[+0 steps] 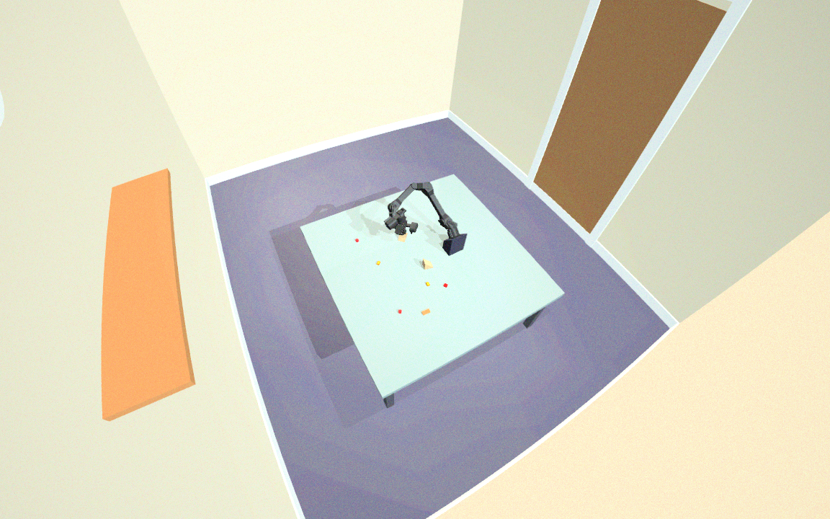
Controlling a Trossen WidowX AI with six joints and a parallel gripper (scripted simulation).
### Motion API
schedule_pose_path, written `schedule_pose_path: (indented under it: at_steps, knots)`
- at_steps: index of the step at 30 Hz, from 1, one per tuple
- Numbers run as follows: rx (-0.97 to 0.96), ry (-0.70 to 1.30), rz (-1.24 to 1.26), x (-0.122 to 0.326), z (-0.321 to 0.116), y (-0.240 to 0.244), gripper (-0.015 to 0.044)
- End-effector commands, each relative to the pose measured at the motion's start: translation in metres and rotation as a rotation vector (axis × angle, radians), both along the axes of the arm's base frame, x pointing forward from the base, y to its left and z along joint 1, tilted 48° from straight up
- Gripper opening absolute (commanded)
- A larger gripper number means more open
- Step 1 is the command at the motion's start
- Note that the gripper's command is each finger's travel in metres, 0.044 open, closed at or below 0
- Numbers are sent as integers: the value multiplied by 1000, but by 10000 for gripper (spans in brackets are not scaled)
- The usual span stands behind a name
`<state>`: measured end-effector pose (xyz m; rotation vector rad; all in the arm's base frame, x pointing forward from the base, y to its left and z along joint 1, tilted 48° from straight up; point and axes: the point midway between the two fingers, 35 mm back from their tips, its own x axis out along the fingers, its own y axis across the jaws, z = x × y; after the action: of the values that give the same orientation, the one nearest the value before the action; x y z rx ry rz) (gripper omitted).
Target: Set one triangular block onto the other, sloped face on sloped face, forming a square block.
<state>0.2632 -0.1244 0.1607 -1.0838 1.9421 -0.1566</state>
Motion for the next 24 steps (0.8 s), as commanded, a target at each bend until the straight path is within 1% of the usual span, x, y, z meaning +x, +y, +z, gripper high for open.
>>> schedule_pose_path:
  at_steps: [1,9,20,24]
  knots:
    - [-205,8,54,20,13,5,440]
    - [-212,12,56,21,10,1,440]
    - [-234,93,25,-3,-28,-76,440]
    - [-236,99,23,-6,-30,-81,440]
